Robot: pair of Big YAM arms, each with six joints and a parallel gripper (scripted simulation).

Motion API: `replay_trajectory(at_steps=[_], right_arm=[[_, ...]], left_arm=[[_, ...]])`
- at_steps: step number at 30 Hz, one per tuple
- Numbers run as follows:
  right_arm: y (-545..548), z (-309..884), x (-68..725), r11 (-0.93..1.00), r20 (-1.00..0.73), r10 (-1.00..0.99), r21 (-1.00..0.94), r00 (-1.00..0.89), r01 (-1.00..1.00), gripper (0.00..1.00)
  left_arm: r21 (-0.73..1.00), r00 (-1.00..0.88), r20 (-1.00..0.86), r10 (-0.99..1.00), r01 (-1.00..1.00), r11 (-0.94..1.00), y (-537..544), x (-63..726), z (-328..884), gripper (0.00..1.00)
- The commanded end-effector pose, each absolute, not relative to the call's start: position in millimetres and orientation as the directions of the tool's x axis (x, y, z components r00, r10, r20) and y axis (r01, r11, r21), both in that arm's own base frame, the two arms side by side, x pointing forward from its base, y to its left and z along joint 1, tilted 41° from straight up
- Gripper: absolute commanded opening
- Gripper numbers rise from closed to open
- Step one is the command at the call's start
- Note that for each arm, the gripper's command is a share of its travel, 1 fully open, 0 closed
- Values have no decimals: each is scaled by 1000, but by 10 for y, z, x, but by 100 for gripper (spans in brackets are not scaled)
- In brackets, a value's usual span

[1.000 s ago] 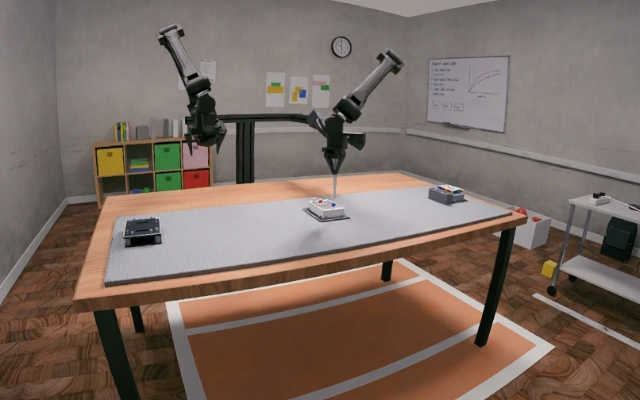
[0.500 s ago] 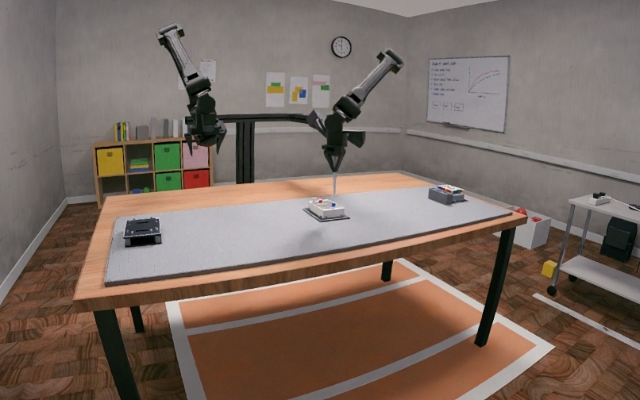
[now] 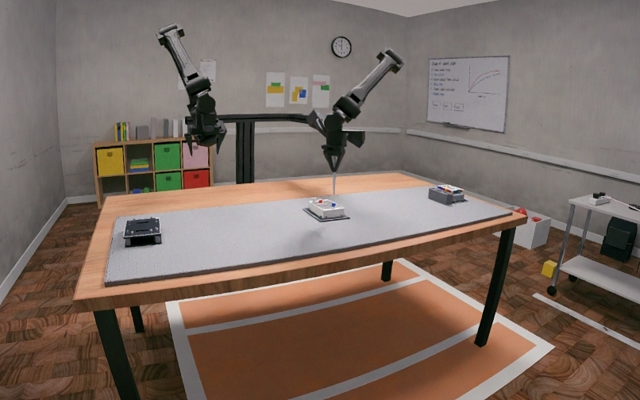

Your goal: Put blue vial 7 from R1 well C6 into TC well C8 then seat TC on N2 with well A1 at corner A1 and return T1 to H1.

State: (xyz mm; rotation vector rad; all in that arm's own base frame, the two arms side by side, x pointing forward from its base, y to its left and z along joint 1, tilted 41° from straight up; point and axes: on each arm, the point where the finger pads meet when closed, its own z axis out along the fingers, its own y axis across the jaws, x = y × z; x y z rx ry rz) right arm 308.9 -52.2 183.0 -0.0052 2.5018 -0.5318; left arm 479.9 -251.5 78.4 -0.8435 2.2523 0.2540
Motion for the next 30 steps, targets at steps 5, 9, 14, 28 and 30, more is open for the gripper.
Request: replay_trajectory(at_steps=[5,9,14,28,30], right_arm=[[-514,1934,3143,922,-560,-114,-367,-820,123,100],[-514,1934,3143,922,-560,-114,-367,-820,123,100],[-514,1934,3143,922,-560,-114,-367,-820,123,100],[-514,1934,3143,922,-560,-114,-367,-820,123,100],[-514,1934,3143,922,-560,-114,-367,-820,123,100]], left_arm=[[-79,-532,-683,-500,-627,775,-2586,4741,865,7],[-82,-531,-683,-501,-627,775,-2589,4743,862,7],[-91,-526,-684,-506,-626,774,-2606,4775,896,7],[-78,-528,-684,-503,-632,771,-2542,4849,823,7],[-73,-530,-684,-502,-635,769,-2519,4856,801,7]])
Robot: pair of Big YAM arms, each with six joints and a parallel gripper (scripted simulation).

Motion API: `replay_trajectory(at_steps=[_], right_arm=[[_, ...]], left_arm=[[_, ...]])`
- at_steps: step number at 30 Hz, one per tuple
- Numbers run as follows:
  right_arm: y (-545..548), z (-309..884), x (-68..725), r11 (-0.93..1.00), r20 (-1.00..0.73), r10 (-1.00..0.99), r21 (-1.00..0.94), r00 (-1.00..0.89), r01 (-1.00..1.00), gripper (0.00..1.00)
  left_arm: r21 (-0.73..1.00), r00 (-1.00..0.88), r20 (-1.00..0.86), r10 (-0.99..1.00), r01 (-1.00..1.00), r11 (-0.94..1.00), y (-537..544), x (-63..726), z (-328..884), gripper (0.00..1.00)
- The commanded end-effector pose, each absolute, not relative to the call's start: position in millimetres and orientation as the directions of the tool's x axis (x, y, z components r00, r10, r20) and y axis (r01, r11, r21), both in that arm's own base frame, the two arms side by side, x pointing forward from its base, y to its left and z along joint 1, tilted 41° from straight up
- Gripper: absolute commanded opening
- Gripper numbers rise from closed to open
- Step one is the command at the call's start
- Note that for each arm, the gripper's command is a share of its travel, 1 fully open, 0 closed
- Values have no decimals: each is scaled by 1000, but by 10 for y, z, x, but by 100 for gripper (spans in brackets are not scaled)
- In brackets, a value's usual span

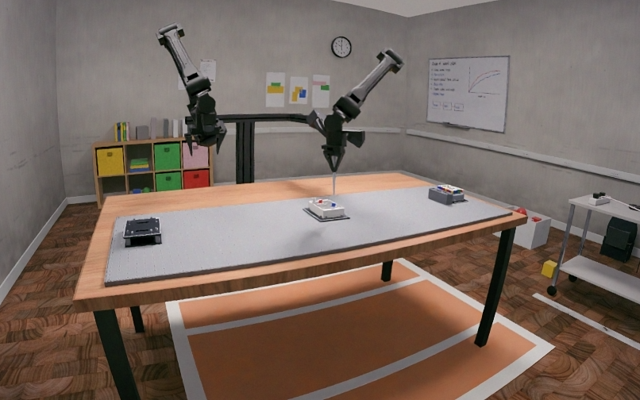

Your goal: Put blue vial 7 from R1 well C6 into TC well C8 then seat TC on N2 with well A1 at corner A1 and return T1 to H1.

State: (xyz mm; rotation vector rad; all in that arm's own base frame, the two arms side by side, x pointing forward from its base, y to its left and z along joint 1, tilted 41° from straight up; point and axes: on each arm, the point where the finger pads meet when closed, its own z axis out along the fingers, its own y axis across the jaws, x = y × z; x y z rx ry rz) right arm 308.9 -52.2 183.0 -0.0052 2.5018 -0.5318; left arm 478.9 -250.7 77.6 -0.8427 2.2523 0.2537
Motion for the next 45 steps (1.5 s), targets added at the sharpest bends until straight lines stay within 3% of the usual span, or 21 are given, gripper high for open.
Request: replay_trajectory(at_steps=[1,45], right_arm=[[-514,1934,3143,922,-560,-114,-367,-820,123,100],[-514,1934,3143,922,-560,-114,-367,-820,123,100]], left_arm=[[-71,-530,-683,-502,-637,768,-2506,4858,790,7],[-61,-532,-681,-503,-643,763,-2400,4899,682,7]])
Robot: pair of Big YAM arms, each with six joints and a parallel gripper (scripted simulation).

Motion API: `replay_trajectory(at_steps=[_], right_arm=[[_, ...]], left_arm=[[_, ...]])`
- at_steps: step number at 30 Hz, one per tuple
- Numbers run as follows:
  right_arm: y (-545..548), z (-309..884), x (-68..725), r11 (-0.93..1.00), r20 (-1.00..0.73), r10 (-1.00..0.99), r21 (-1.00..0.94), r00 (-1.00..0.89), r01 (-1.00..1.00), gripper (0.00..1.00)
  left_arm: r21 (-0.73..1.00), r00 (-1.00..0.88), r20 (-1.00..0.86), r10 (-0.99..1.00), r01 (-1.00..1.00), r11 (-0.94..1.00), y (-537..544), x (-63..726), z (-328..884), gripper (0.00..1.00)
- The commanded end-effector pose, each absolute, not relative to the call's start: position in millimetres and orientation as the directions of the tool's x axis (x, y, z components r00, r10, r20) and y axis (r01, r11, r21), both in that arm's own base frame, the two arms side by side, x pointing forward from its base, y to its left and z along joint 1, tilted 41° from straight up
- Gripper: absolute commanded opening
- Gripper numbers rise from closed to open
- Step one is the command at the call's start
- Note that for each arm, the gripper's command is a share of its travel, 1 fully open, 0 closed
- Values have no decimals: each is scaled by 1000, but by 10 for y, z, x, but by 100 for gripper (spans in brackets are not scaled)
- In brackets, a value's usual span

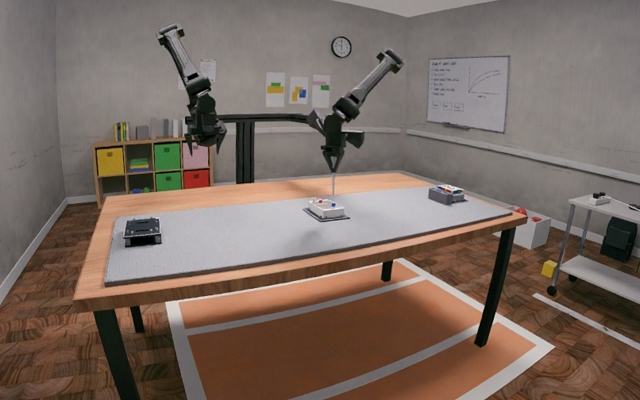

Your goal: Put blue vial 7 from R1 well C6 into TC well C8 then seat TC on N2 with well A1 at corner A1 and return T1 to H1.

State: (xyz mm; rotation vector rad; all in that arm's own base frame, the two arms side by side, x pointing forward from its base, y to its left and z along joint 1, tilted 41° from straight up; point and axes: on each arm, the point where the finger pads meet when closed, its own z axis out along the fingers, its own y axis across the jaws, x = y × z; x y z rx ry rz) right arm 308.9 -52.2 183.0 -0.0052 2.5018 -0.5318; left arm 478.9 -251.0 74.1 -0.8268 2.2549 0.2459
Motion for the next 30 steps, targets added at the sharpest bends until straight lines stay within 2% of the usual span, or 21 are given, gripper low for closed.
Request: replay_trajectory(at_steps=[1,30], right_arm=[[-514,1934,3143,922,-560,-114,-367,-820,123,100],[-514,1934,3143,922,-560,-114,-367,-820,123,100]], left_arm=[[-60,-534,-681,-501,-642,764,-2397,4900,681,7],[-51,-538,-680,-498,-643,764,-2331,4895,615,7]])
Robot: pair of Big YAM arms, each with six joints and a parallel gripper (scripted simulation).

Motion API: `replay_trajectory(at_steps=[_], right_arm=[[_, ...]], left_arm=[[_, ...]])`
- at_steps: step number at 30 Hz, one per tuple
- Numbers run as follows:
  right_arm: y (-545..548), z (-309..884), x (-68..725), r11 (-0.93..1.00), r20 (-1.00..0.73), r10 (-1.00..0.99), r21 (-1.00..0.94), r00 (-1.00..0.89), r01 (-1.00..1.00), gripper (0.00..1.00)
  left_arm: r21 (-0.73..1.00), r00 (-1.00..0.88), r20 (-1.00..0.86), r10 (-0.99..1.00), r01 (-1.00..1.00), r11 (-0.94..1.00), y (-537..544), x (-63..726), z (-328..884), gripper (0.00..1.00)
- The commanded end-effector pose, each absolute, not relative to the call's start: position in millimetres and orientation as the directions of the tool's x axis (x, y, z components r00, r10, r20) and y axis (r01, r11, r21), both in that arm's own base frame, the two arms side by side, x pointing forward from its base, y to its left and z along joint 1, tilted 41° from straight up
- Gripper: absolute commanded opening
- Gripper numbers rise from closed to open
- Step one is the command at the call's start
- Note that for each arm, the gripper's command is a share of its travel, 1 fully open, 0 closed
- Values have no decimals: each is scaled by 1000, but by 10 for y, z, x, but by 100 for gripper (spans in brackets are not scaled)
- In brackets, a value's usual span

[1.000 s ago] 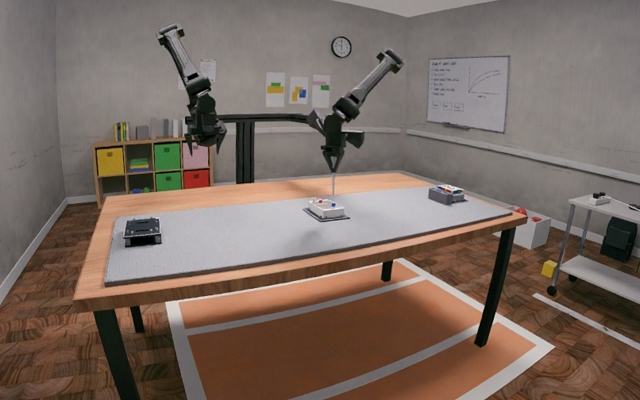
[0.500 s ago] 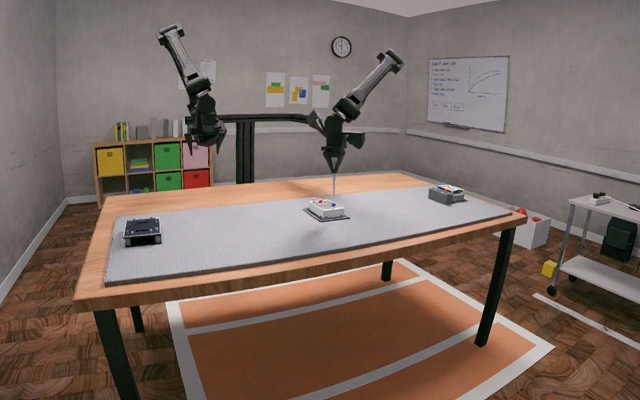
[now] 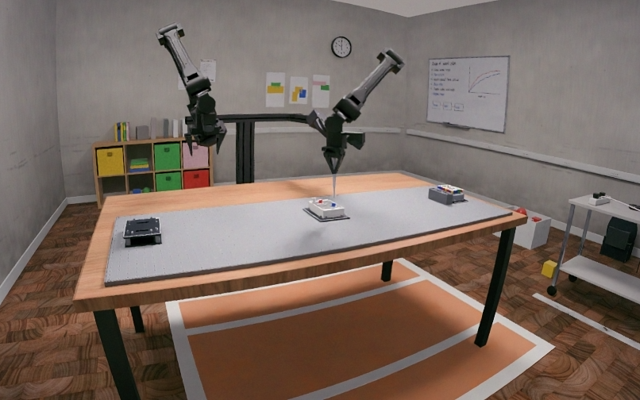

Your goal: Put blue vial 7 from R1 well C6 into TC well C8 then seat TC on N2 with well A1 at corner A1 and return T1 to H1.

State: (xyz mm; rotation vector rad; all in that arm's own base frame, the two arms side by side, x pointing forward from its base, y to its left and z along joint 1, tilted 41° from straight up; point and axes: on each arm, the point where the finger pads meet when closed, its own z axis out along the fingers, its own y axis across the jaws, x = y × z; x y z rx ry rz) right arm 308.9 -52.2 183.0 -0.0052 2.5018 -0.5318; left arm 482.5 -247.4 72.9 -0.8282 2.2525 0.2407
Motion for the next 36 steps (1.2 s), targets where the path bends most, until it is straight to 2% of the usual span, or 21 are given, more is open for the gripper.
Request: replay_trajectory(at_steps=[1,36], right_arm=[[-514,1934,3143,922,-560,-114,-367,-820,123,100],[-514,1934,3143,922,-560,-114,-367,-820,123,100]], left_arm=[[-50,-539,-680,-498,-643,765,-2329,4895,612,7],[-55,-536,-681,-500,-643,764,-2317,4927,574,7]])
